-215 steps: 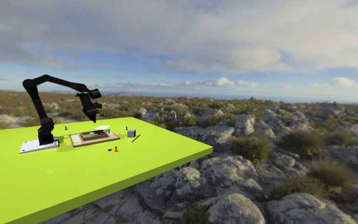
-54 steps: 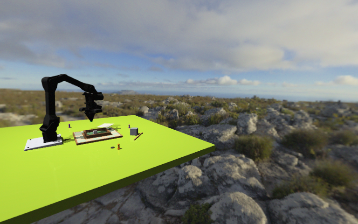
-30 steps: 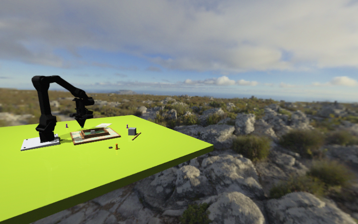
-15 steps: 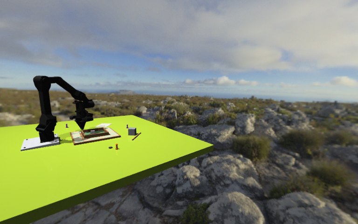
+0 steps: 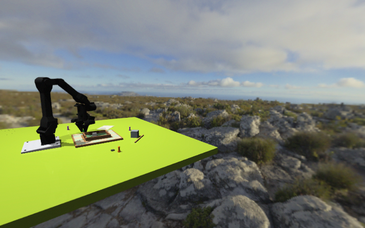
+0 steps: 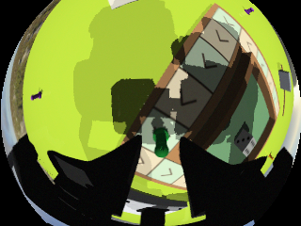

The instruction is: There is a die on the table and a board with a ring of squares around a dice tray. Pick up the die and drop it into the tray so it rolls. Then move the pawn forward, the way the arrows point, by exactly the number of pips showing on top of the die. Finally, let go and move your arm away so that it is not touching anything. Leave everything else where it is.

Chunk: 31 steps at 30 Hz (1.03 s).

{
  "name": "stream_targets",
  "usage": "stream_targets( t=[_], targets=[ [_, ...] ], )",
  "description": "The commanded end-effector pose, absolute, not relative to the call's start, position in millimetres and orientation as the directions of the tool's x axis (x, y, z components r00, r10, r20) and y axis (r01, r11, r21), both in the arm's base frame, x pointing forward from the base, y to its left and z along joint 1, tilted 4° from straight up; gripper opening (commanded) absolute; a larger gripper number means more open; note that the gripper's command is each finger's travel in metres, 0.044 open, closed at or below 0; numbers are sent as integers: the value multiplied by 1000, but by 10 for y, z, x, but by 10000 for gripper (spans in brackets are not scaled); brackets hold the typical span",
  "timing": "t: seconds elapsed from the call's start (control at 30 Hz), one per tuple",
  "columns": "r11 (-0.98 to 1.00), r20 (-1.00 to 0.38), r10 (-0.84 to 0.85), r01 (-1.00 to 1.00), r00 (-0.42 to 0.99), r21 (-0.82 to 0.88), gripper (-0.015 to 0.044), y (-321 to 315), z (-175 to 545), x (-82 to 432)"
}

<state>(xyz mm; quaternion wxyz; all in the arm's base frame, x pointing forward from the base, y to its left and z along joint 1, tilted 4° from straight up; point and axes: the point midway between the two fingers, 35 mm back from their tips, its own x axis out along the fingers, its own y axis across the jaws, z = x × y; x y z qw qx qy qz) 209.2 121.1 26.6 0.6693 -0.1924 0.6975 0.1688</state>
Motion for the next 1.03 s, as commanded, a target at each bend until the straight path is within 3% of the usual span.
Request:
stream_targets(
  t=[0.0,0.2,0.37,0.67,1.0],
  targets=[
    [869,-999,-41,-494,-30,-21,289,1222,378,2107],
    [871,-998,-41,-491,-39,-17,440,1232,764,2112],
    [888,-998,-42,-459,-39,-19,440,1151,874,2125],
    [998,-998,-50,-28,-42,-49,440,152,1628,1786],
    [996,-998,-44,-84,-37,-41,440,256,1543,1874]
  ],
)
